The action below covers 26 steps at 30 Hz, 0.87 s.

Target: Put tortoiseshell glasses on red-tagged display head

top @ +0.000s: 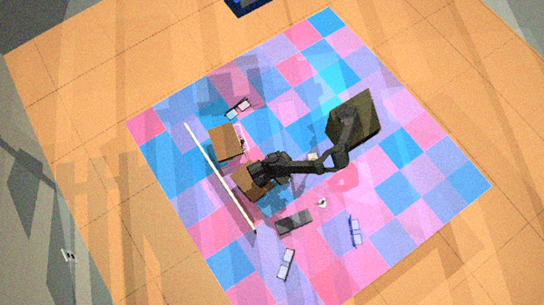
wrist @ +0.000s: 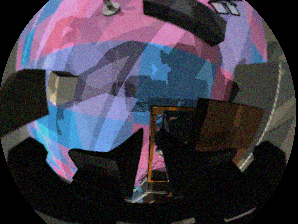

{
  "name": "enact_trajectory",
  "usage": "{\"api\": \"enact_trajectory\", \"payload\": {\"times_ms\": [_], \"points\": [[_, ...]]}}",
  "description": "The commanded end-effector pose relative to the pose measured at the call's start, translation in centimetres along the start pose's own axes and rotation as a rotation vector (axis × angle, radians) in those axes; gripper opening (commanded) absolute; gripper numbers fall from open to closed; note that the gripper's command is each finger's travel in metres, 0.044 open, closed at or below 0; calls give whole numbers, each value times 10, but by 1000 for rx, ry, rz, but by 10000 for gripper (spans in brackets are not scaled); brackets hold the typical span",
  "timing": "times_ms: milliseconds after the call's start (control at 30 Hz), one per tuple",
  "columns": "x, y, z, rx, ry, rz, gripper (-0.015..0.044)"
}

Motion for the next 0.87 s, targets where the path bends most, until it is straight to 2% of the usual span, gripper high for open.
{"api": "enact_trajectory", "payload": {"times_ms": [0,133,333,833], "points": [[-8,0,0,1,0,2,107],[-31,-1,2,4,-2,6,107],[-32,-1,6,4,-2,6,107],[-49,-3,59,6,-4,7,107]]}}
Point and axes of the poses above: the point midway between the two fingers, 35 mm back from their tips, its own x axis out along the fingers, its own z axis across the jaws, y = z × x, the point moved 1 cm from there along -x, back along the fingers, and after that the axes turned 3 degrees about -x, right-handed, at the moved point
